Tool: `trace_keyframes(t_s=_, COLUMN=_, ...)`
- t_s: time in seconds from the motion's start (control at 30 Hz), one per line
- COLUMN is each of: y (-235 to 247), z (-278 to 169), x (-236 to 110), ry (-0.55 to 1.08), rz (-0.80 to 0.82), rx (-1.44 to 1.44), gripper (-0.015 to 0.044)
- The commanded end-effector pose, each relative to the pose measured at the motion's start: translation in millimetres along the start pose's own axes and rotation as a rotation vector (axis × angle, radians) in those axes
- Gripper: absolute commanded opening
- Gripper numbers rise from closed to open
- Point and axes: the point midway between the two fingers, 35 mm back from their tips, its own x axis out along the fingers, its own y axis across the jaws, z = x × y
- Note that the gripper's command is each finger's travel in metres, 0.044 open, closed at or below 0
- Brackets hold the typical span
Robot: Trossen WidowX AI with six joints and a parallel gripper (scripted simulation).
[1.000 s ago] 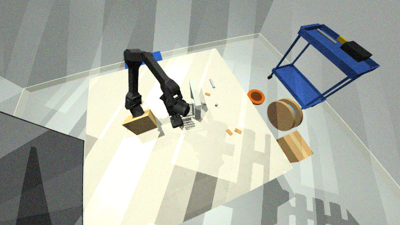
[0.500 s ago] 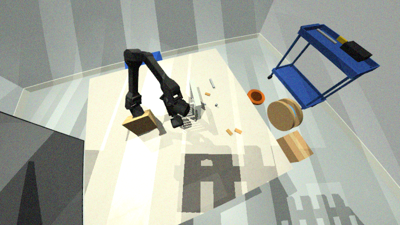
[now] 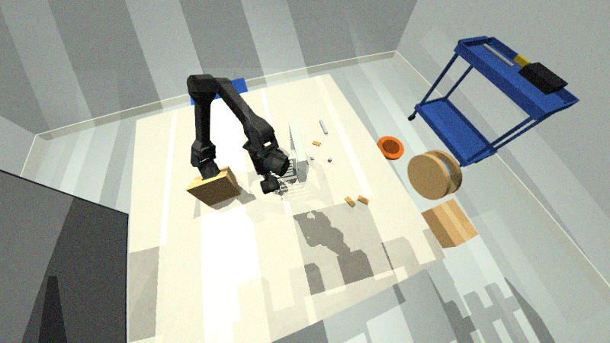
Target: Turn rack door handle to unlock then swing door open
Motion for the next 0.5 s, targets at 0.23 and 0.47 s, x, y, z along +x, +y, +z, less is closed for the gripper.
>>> trace_keyframes(t_s=0.23, y=-1.5, z=0.8, x=-19.0, ry=0.002, rz=-0.007, rx=-0.005, gripper=0.0292)
trace_keyframes(t_s=0.47, y=-1.3, z=0.5, x=-30.1, ry=0.001, rz=-0.008, rx=-0.004, gripper=0.0292)
